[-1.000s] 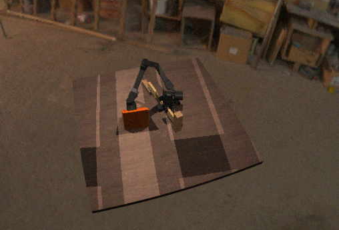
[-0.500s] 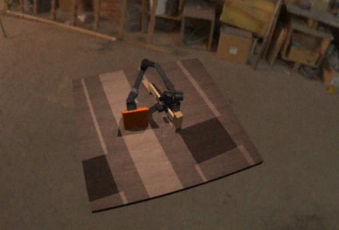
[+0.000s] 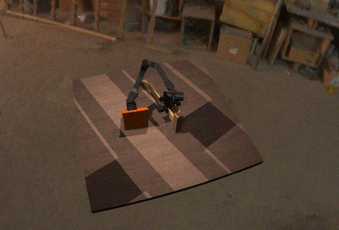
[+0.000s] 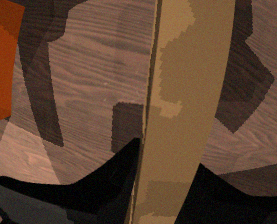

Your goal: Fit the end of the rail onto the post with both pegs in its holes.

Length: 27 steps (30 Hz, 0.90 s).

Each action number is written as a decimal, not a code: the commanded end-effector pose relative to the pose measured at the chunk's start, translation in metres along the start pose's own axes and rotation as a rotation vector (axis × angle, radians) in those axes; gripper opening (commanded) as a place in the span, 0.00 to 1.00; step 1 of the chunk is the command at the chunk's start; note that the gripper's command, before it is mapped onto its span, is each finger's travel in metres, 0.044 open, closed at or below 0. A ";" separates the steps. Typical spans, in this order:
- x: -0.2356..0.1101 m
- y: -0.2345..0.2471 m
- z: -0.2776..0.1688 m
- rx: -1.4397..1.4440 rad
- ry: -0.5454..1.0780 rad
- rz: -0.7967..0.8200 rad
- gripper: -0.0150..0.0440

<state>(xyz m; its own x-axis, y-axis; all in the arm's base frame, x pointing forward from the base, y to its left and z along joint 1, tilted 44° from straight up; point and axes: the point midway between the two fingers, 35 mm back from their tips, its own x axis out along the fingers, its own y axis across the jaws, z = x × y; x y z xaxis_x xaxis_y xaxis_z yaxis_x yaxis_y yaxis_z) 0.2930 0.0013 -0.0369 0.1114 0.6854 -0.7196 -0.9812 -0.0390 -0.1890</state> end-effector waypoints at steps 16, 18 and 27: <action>-0.003 -0.003 -0.007 -0.003 0.006 -0.011 0.25; -0.003 -0.003 -0.007 -0.003 0.006 -0.011 0.25; -0.003 -0.003 -0.009 -0.003 0.006 -0.011 0.25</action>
<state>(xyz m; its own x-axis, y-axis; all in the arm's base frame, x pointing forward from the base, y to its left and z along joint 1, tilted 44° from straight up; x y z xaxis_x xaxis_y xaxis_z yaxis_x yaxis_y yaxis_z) 0.2941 -0.0034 -0.0412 0.1114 0.6852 -0.7198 -0.9812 -0.0391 -0.1891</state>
